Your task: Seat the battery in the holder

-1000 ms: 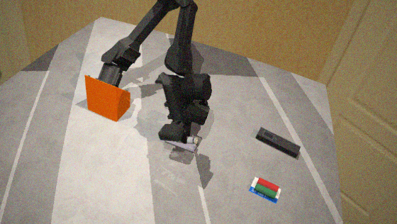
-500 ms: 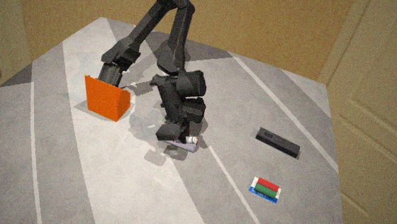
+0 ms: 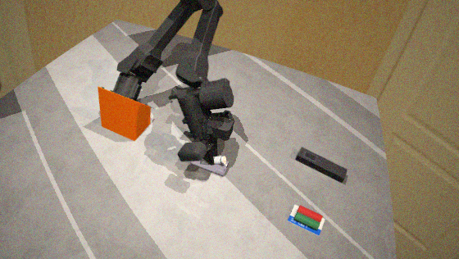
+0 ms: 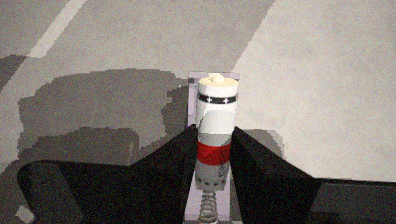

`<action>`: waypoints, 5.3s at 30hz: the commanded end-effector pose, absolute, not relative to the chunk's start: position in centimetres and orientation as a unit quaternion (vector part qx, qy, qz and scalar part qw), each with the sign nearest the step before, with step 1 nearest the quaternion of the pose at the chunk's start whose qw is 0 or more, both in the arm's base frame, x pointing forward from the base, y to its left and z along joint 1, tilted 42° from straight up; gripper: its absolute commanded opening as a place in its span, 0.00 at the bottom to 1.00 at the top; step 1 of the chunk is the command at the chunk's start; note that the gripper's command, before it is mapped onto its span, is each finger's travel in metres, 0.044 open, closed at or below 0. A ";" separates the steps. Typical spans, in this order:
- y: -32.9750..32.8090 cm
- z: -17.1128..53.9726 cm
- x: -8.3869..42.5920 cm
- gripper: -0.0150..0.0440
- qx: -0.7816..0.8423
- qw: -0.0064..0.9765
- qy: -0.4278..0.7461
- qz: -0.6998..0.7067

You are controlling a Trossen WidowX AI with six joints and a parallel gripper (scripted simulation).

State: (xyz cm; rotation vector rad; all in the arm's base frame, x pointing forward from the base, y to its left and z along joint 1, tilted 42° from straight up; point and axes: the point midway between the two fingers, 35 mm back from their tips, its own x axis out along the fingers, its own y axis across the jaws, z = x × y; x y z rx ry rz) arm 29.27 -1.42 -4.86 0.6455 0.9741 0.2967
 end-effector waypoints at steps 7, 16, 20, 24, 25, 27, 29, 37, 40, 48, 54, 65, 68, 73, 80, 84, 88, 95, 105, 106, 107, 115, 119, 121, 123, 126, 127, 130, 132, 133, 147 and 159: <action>-1.2 -5.0 28.2 0.37 0.305 0.824 0.458 0.137; -1.1 -5.0 27.5 0.37 0.304 0.824 0.459 0.136; -1.1 -5.0 27.3 0.37 0.303 0.823 0.460 0.136; -1.1 -5.0 27.2 0.37 0.302 0.823 0.462 0.135; -1.1 -5.0 27.2 0.37 0.302 0.822 0.463 0.135; -1.1 -5.0 27.2 0.37 0.301 0.822 0.464 0.135; -1.1 -5.0 27.2 0.37 0.301 0.822 0.465 0.134; -1.1 -5.0 27.2 0.37 0.301 0.821 0.466 0.134; -1.1 -5.0 27.2 0.37 0.300 0.820 0.468 0.134; -1.1 -5.1 27.2 0.37 0.299 0.817 0.474 0.136; -1.2 -5.2 27.6 0.37 0.294 0.813 0.484 0.138; -1.3 -5.6 28.2 0.37 0.285 0.802 0.505 0.143; -1.3 -5.6 28.3 0.37 0.285 0.798 0.512 0.145; -1.3 -5.8 28.4 0.37 0.281 0.792 0.521 0.147; -1.4 -5.9 28.6 0.37 0.275 0.784 0.536 0.153; -1.3 -6.0 28.8 0.37 0.272 0.779 0.544 0.156; -1.3 -6.0 28.8 0.37 0.269 0.773 0.553 0.159; -1.2 -6.1 28.9 0.37 0.264 0.762 0.568 0.165; -1.1 -6.1 29.0 0.37 0.257 0.745 0.591 0.174; -1.0 -6.1 29.0 0.37 0.256 0.743 0.593 0.175; -1.0 -6.1 29.0 0.37 0.255 0.742 0.595 0.175; -0.9 -6.1 29.1 0.37 0.249 0.728 0.612 0.182; -0.8 -6.0 29.1 0.37 0.245 0.721 0.621 0.186; -0.8 -6.0 29.1 0.37 0.243 0.717 0.625 0.187; -0.8 -6.0 29.1 0.37 0.242 0.714 0.629 0.189; -0.7 -5.9 29.1 0.37 0.239 0.708 0.636 0.191; -0.7 -5.9 29.1 0.37 0.238 0.707 0.638 0.192; -0.7 -5.8 29.2 0.37 0.235 0.701 0.644 0.194; -0.6 -5.8 29.2 0.37 0.234 0.698 0.648 0.196; -0.6 -5.8 29.2 0.37 0.233 0.696 0.650 0.197; -0.4 -5.6 29.2 0.37 0.220 0.670 0.678 0.205; -0.4 -5.4 29.3 0.37 0.213 0.661 0.690 0.206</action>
